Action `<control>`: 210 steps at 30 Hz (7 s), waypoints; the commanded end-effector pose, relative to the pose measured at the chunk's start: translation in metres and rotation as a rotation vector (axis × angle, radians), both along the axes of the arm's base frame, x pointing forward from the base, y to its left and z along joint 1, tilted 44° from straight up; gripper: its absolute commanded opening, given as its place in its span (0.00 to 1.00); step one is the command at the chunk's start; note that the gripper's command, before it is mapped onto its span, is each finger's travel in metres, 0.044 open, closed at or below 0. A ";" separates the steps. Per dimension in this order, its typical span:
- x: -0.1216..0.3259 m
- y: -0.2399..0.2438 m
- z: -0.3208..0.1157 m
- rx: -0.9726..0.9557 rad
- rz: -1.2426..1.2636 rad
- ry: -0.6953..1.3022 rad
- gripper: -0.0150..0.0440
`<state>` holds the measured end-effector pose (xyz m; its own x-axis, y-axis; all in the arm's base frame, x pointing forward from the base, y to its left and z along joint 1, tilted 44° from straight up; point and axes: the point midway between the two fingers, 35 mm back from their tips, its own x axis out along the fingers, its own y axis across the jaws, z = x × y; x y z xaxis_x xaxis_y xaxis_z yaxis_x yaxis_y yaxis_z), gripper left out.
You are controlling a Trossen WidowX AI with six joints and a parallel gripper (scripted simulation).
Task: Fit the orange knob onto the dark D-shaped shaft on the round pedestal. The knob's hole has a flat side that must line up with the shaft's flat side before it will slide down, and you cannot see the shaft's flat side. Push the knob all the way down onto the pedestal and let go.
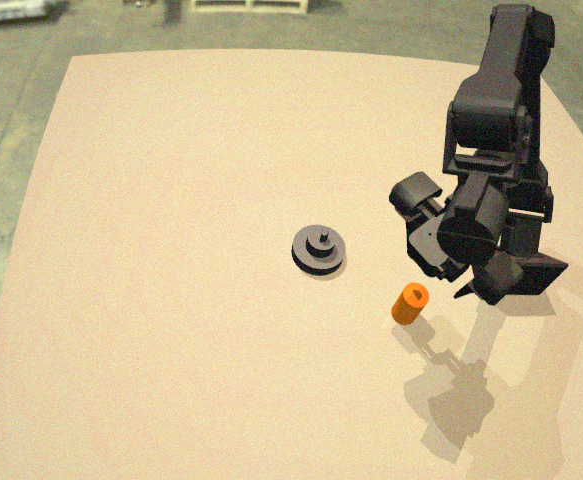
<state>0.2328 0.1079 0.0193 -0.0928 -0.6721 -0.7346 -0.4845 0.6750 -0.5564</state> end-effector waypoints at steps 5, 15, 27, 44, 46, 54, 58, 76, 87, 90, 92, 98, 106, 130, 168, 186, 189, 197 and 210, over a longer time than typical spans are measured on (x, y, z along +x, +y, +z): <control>0.000 -0.001 0.000 -0.045 -0.314 -0.291 1.00; -0.001 -0.012 -0.013 -0.049 -0.345 -0.320 1.00; -0.004 -0.034 -0.036 -0.054 -0.377 -0.350 1.00; -0.004 -0.050 -0.054 -0.053 -0.376 -0.351 1.00; -0.004 -0.052 -0.056 -0.053 -0.376 -0.351 1.00; -0.005 -0.061 -0.066 -0.053 -0.376 -0.351 1.00; -0.006 -0.066 -0.070 -0.054 -0.376 -0.351 1.00; -0.010 -0.081 -0.085 -0.056 -0.376 -0.352 0.87; -0.010 -0.081 -0.085 -0.056 -0.376 -0.352 0.51; -0.010 -0.081 -0.085 -0.056 -0.376 -0.352 0.44; -0.009 -0.078 -0.083 -0.055 -0.376 -0.352 0.35; 0.000 -0.055 -0.064 -0.050 -0.376 -0.351 0.25; 0.007 -0.023 -0.035 -0.046 -0.373 -0.349 0.25; 0.016 0.010 0.016 -0.041 -0.379 -0.341 0.25; 0.085 -0.061 0.037 -0.029 -0.388 -0.352 0.25; 0.112 -0.107 0.051 -0.052 -0.379 -0.359 0.25; 0.115 -0.115 0.053 -0.058 -0.376 -0.357 0.25; 0.115 -0.122 0.047 -0.060 -0.376 -0.357 0.25; 0.114 -0.133 0.036 -0.061 -0.379 -0.361 0.25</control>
